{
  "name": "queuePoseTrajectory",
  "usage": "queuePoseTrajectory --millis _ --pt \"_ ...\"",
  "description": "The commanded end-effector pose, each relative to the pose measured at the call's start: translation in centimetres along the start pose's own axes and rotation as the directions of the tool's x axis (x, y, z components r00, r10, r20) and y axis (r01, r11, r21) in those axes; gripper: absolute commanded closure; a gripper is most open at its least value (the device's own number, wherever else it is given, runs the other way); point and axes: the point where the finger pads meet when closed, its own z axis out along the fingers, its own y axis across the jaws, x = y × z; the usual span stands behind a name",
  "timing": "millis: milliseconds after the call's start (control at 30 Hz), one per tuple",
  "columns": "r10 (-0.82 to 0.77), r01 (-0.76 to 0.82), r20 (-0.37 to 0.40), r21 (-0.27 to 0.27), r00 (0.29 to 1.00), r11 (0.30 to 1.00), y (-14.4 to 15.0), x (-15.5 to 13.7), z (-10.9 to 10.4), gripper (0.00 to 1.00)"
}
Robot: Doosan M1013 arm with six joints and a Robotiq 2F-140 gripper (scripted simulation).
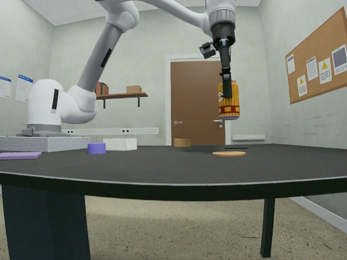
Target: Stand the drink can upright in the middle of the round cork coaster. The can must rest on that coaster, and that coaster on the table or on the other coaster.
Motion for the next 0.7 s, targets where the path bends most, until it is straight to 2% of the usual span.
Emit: queuePoseTrajectory --millis 0,500,567,667 --pt "0.0 0.0 0.001 0.0 1.0 1.0 -0.3 0.1 -0.1 0.9" --pt "0.0 0.0 0.001 0.0 1.0 1.0 -0.8 0.2 0.1 0.9" --pt "0.0 0.0 0.001 0.0 1.0 1.0 -0.8 0.2 1.1 0.9" --pt "0.0 0.0 0.001 0.0 1.0 1.0 -0.8 0.3 4.1 0.9"
